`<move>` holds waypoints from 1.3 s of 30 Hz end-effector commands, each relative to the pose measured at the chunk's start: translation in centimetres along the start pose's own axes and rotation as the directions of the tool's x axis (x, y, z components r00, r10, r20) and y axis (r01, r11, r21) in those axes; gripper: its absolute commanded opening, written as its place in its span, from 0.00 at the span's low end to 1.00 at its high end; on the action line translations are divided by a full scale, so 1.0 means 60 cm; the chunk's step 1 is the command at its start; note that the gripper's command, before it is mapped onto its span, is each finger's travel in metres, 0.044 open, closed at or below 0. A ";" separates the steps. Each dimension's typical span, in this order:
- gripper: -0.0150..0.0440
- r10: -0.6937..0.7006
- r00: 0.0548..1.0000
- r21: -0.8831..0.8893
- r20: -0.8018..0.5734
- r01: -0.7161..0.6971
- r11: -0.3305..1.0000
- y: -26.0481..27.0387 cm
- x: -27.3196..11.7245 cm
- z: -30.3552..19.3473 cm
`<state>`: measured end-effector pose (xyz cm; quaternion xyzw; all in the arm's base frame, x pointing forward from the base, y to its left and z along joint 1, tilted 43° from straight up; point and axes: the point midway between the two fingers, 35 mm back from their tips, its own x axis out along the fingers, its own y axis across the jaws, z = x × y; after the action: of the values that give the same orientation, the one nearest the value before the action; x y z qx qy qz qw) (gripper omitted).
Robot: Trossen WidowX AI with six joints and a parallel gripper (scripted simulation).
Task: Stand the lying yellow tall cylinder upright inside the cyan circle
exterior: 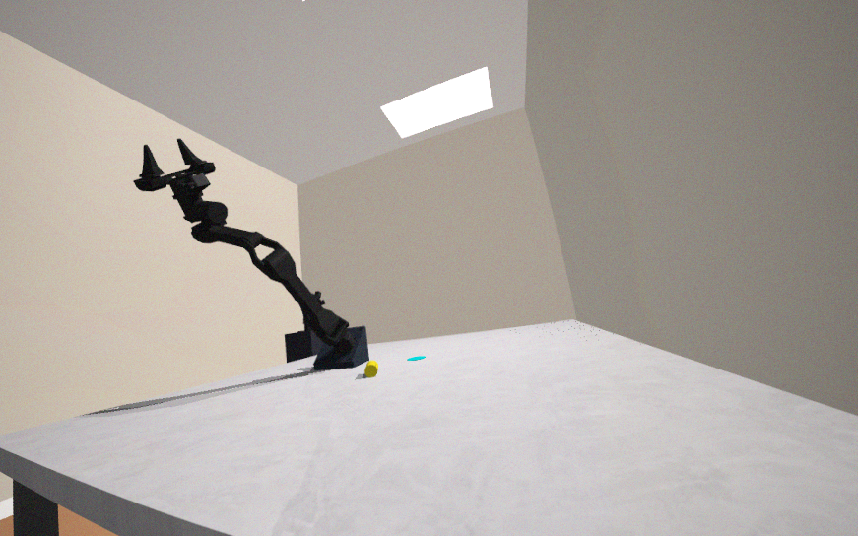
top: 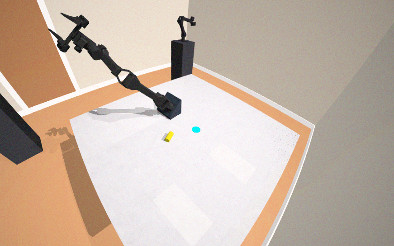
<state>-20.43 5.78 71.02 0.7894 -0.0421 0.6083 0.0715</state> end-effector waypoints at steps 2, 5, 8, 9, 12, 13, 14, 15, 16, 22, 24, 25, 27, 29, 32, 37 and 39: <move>0.84 0.000 1.000 -0.007 -0.008 0.000 1.000 -0.004 0.000 -0.002; 0.78 -0.003 0.999 -0.045 -0.052 0.001 0.999 -0.025 0.000 -0.015; 0.78 -0.018 0.992 -0.111 -0.122 0.004 0.994 -0.063 -0.002 -0.032; 0.78 -0.026 0.989 -0.134 -0.145 0.006 0.991 -0.077 -0.002 -0.037; 0.78 -0.056 0.976 -0.203 -0.208 0.013 0.979 -0.119 -0.005 -0.048; 0.78 -0.066 0.973 -0.221 -0.223 0.015 0.975 -0.131 -0.006 -0.050; 0.78 -0.077 0.968 -0.234 -0.239 0.019 0.972 -0.141 -0.008 -0.054; 0.78 -0.091 0.962 -0.249 -0.259 0.025 0.968 -0.154 -0.011 -0.058; 0.78 -0.108 0.954 -0.266 -0.280 0.031 0.963 -0.169 -0.013 -0.062; 0.78 -0.235 0.894 -0.381 -0.382 0.080 0.921 -0.267 -0.035 -0.073; 0.78 -0.285 0.869 -0.423 -0.404 0.098 0.901 -0.301 -0.043 -0.071; 0.78 -0.310 0.856 -0.443 -0.413 0.108 0.890 -0.318 -0.048 -0.069; 0.78 -0.362 0.829 -0.486 -0.426 0.128 0.865 -0.353 -0.057 -0.063; 0.78 -0.416 0.800 -0.529 -0.432 0.149 0.836 -0.387 -0.067 -0.054; 0.78 -0.498 0.753 -0.593 -0.429 0.182 0.785 -0.438 -0.083 -0.034; 0.78 -0.633 0.669 -0.695 -0.390 0.237 0.679 -0.520 -0.111 0.015; 0.78 -0.683 0.633 -0.733 -0.363 0.259 0.629 -0.550 -0.123 0.039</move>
<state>-17.05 36.16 62.54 0.4727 -0.0070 0.7466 0.4681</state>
